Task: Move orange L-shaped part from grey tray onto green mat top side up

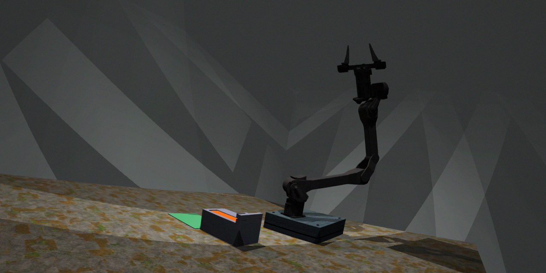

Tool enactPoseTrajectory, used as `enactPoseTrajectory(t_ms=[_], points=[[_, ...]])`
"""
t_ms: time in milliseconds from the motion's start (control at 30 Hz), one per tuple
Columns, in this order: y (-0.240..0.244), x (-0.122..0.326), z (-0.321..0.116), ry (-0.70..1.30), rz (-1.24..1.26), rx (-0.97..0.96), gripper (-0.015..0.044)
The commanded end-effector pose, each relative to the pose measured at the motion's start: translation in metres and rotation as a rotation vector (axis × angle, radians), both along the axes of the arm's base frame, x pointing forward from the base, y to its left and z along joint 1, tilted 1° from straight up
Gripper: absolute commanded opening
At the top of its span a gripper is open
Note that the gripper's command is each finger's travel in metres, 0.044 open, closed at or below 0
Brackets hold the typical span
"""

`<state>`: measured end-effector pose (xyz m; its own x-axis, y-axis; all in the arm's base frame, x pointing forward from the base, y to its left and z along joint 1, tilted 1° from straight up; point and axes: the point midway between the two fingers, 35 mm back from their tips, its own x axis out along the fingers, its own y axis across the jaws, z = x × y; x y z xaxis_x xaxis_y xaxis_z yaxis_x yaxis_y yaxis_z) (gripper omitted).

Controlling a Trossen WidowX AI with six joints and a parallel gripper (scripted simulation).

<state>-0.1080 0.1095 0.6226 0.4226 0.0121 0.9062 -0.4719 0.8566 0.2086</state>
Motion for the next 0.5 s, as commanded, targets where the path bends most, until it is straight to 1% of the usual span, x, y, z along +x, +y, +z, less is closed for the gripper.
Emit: enactPoseTrajectory(t_ms=[0, 167, 233, 267, 367, 400, 467], points=[[-0.002, 0.002, 0.000, 0.007, 0.000, 0.003, 0.0374], [-0.033, 0.045, -0.001, 0.137, 0.005, 0.060, 0.0243], [-0.053, 0.080, -0.003, 0.234, 0.024, 0.092, 0.0190], [-0.062, 0.095, -0.006, 0.277, 0.020, 0.105, 0.0180], [-0.076, 0.118, -0.014, 0.348, 0.016, 0.141, 0.0180], [-0.083, 0.131, -0.018, 0.390, 0.014, 0.152, 0.0180], [-0.102, 0.173, -0.033, 0.522, 0.009, 0.177, 0.0180]])
